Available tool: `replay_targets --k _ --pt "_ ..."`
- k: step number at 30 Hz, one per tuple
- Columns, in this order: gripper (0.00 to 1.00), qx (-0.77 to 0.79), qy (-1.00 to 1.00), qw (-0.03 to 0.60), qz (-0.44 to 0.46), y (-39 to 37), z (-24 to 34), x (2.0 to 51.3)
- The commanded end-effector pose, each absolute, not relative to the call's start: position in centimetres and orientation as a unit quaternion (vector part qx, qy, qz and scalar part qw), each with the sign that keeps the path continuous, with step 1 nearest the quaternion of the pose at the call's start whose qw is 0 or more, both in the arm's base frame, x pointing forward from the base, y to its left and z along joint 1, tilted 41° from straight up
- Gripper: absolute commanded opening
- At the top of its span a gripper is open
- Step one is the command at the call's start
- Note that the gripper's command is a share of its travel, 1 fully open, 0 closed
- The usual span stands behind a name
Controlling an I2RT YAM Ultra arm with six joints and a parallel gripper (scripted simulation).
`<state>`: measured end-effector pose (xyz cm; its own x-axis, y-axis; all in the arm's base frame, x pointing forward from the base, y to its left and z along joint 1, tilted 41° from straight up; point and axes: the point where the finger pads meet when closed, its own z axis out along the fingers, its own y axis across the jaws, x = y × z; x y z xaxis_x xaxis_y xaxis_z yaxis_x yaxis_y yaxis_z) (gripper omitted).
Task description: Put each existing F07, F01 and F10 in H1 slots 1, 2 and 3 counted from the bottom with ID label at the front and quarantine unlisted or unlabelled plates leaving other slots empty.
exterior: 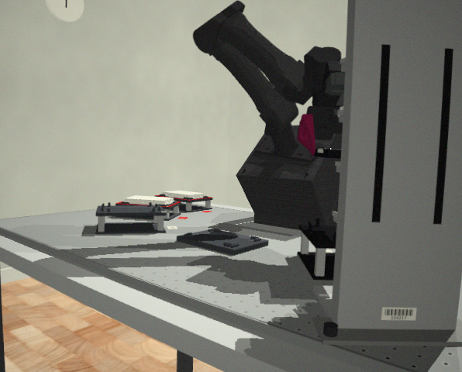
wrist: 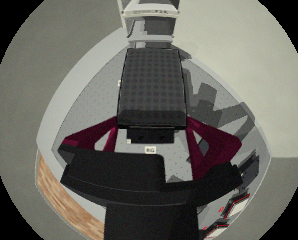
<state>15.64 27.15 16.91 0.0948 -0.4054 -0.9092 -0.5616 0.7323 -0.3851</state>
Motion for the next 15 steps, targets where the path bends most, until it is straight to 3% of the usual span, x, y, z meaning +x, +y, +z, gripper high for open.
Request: replay_targets --k 1,15 --pt "0.86 -0.361 0.667 0.648 0.069 27.64 17.51 15.56" --pt "0.86 -0.361 0.667 0.648 0.069 28.45 18.19 16.14"
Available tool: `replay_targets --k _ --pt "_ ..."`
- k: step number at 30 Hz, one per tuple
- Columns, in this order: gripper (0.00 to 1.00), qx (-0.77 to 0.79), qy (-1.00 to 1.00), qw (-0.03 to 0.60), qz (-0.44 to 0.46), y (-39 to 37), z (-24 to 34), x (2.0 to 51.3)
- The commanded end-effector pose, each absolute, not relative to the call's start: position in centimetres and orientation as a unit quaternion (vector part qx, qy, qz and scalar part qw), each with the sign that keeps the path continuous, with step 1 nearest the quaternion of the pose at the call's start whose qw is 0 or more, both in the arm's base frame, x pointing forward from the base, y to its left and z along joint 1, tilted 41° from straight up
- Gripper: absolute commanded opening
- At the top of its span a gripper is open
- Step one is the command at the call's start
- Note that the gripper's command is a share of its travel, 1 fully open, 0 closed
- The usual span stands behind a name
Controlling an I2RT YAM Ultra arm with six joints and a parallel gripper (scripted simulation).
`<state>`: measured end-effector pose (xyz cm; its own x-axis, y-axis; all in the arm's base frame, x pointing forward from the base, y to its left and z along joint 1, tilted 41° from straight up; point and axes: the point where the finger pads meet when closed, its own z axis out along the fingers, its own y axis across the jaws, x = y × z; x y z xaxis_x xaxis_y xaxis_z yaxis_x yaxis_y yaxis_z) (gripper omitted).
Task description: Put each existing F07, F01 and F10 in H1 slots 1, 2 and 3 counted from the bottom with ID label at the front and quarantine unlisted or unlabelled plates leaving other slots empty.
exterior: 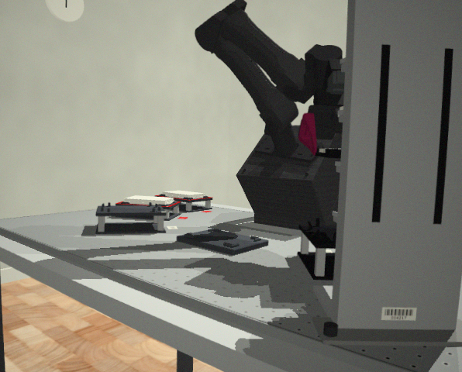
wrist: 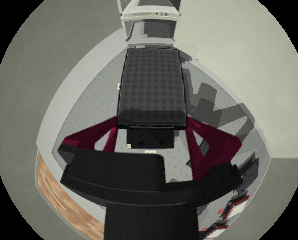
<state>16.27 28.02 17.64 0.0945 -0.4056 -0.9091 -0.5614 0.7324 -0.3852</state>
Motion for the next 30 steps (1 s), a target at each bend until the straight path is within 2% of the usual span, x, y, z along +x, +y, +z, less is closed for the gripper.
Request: replay_targets --k 1,30 --pt "0.86 -0.361 0.667 0.648 0.069 28.5 18.3 16.2" --pt "0.86 -0.361 0.667 0.648 0.069 30.2 19.6 17.4"
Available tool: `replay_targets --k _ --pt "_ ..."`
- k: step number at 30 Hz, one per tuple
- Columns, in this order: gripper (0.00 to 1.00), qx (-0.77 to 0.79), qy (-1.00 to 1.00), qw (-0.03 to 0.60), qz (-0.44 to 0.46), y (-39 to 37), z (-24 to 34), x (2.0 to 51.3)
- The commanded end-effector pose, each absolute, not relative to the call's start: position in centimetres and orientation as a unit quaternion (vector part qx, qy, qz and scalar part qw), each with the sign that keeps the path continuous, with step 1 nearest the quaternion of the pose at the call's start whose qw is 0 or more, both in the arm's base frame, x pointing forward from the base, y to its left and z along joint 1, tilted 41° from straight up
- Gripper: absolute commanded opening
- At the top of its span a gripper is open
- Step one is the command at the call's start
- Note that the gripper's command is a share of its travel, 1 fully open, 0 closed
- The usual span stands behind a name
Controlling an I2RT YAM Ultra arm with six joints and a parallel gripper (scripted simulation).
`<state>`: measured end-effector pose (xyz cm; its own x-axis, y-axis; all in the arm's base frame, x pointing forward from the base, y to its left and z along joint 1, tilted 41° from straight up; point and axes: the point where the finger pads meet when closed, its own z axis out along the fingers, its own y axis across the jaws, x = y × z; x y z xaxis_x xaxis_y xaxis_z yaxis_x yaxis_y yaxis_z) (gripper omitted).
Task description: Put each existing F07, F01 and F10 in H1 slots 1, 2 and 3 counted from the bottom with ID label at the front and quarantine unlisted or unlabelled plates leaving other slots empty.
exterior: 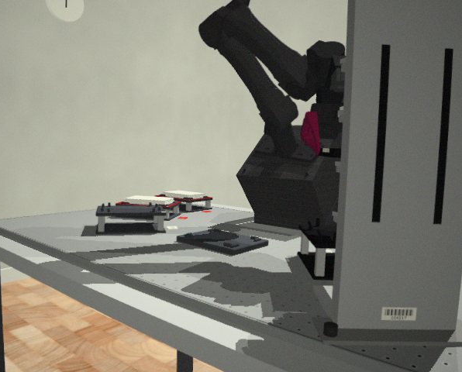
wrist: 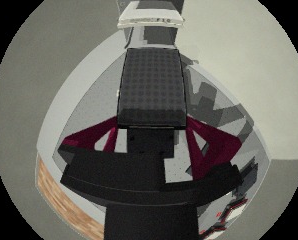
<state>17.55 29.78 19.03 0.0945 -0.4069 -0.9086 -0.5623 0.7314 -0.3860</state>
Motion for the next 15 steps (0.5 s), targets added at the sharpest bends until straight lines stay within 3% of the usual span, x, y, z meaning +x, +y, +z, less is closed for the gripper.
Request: replay_targets --k 1,15 --pt "0.86 -0.361 0.667 0.648 0.069 30.27 19.7 17.47" --pt "0.86 -0.361 0.667 0.649 0.069 31.07 20.37 18.07"
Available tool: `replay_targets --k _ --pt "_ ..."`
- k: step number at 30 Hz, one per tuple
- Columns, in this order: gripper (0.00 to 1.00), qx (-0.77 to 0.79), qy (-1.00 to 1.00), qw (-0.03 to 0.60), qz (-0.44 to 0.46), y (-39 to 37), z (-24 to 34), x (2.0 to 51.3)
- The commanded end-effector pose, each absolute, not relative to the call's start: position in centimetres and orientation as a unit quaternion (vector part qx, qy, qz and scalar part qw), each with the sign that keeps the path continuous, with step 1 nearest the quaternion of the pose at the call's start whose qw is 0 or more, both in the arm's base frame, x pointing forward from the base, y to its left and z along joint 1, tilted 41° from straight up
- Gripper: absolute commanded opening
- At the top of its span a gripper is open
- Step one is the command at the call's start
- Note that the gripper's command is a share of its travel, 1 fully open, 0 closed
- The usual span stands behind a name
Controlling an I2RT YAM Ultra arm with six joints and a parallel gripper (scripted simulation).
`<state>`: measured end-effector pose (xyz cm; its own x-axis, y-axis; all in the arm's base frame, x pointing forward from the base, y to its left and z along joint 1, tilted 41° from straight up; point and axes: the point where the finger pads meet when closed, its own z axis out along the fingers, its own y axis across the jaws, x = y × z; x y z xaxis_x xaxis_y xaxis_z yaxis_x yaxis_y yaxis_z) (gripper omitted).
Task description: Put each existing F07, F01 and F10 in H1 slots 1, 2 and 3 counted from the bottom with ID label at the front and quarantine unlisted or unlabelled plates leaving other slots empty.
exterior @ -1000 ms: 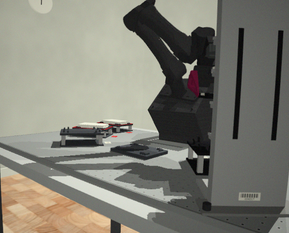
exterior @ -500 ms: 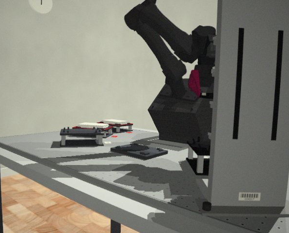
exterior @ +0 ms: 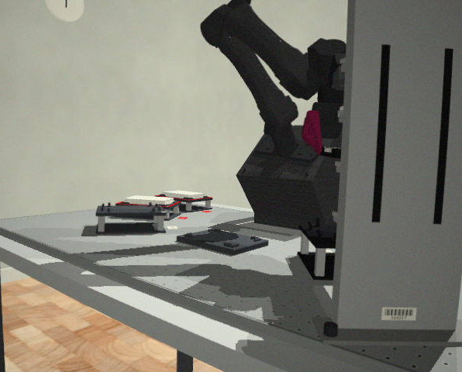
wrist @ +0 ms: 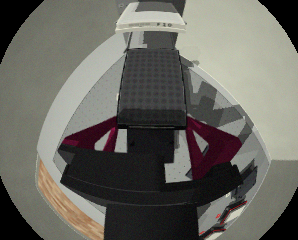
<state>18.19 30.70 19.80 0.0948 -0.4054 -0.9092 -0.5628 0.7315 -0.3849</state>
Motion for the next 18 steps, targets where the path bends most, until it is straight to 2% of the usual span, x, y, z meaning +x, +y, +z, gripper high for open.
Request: replay_targets --k 1,18 --pt "0.86 -0.361 0.667 0.649 0.069 31.1 20.4 18.1" --pt "0.86 -0.361 0.667 0.649 0.069 32.2 21.3 18.9"
